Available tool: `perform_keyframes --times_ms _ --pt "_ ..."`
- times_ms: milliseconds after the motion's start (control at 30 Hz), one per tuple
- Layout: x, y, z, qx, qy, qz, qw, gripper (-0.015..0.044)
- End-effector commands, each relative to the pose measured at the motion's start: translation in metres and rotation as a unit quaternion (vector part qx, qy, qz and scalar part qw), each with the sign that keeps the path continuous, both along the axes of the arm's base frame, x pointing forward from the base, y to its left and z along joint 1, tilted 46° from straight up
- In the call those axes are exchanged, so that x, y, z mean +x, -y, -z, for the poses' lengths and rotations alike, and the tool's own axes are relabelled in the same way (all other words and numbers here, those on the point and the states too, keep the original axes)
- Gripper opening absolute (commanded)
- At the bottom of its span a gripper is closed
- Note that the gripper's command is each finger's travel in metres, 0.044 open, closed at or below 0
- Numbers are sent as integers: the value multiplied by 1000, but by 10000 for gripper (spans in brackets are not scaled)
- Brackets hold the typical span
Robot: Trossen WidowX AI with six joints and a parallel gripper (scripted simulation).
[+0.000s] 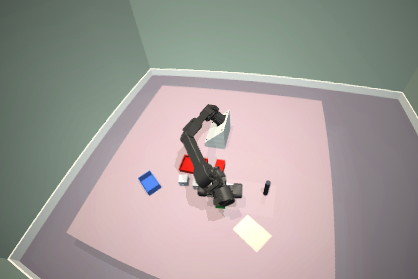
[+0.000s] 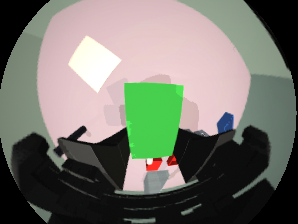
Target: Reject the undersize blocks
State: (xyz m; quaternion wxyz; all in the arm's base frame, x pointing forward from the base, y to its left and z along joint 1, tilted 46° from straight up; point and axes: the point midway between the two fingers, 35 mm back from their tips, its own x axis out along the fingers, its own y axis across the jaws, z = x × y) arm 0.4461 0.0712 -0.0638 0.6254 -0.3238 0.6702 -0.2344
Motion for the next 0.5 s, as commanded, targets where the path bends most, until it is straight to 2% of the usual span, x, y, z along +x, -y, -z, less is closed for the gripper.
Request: perform_keyframes --times_ms 0,233,467 --pt "-13 -15 5 5 -89 -92 992 0" --pt "-42 -30 16 8 -279 -278 919 0" --pt "-75 -40 27 7 -447 -443 777 0"
